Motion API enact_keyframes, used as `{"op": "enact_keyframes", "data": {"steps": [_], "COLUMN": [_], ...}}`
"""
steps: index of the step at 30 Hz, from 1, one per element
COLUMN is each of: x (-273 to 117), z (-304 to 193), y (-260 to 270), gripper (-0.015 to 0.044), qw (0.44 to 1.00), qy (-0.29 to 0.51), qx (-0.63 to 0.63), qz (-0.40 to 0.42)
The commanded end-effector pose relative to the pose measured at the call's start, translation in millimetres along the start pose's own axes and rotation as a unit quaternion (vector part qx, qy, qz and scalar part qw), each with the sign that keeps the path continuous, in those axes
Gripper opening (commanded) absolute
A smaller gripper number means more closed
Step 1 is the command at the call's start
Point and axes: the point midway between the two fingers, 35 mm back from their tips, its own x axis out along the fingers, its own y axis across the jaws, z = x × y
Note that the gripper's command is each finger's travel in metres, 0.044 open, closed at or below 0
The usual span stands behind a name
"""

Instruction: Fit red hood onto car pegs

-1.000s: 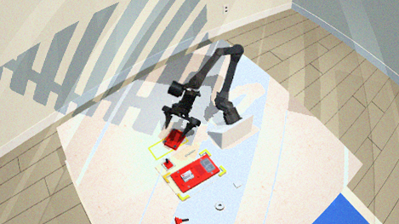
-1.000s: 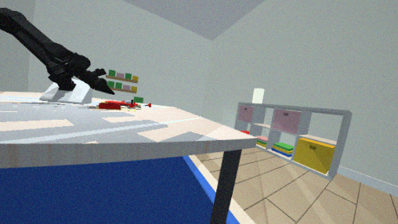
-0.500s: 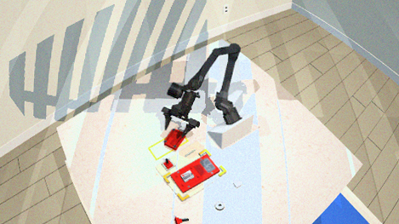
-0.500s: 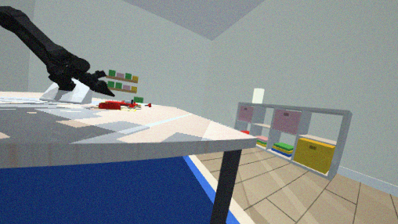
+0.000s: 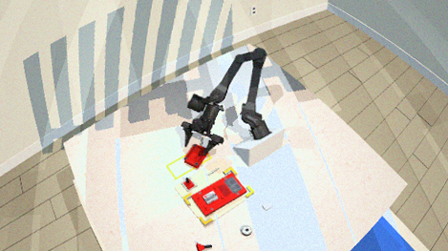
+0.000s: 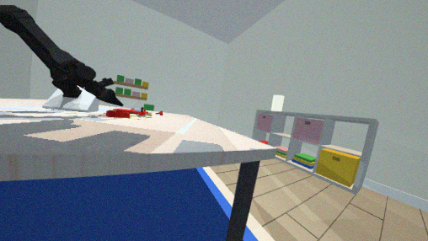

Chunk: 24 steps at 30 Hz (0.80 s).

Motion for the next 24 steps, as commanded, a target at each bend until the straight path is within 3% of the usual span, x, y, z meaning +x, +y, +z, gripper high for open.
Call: {"op": "enact_keyframes", "data": {"steps": [1,24], "x": [3,10], "z": [-3,-20], "y": [1,-3], "gripper": [0.0440,0.0440], "qw": [1.000,1.000], "qy": [-0.002,-0.003], "qx": [0.000,-0.001], "qz": [0.004,0.001]}}
